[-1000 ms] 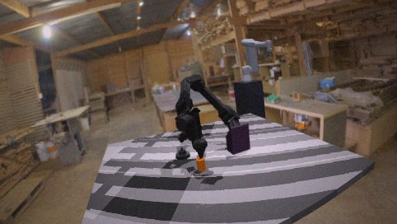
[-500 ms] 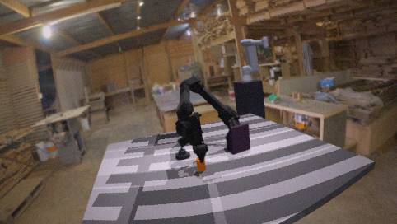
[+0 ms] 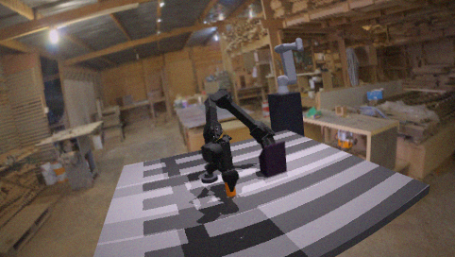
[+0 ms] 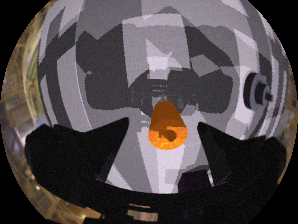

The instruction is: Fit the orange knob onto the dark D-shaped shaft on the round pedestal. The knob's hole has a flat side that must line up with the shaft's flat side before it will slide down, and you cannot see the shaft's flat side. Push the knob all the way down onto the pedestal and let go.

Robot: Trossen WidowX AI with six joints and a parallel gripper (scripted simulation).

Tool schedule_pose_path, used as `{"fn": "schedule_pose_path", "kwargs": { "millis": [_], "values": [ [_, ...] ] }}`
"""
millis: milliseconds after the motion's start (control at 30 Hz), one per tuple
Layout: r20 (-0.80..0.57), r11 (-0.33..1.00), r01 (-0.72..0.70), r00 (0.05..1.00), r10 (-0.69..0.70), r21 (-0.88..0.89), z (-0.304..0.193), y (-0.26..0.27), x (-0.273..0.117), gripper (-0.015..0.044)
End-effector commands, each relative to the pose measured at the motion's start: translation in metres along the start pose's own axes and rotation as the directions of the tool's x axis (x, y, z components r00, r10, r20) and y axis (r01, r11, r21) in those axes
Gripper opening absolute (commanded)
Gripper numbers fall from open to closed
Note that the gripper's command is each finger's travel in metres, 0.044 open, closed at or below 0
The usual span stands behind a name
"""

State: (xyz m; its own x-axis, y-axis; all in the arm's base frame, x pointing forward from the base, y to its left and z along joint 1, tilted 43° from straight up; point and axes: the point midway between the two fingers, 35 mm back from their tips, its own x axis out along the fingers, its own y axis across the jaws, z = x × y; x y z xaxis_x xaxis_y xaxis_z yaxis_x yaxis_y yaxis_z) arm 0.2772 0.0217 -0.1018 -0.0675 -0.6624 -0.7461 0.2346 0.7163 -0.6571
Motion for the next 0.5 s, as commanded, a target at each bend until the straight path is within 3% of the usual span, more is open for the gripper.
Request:
{"fn": "schedule_pose_path", "kwargs": {
  "millis": [0, 467],
  "values": [
    [-0.004, 1.000, 0.009, 1.000, -0.009, -0.007, -0.002, -0.001, 0.009, 0.0440],
    [-0.004, 1.000, 0.011, 1.000, -0.011, -0.007, -0.003, -0.003, 0.030, 0.0440]
  ]
}}
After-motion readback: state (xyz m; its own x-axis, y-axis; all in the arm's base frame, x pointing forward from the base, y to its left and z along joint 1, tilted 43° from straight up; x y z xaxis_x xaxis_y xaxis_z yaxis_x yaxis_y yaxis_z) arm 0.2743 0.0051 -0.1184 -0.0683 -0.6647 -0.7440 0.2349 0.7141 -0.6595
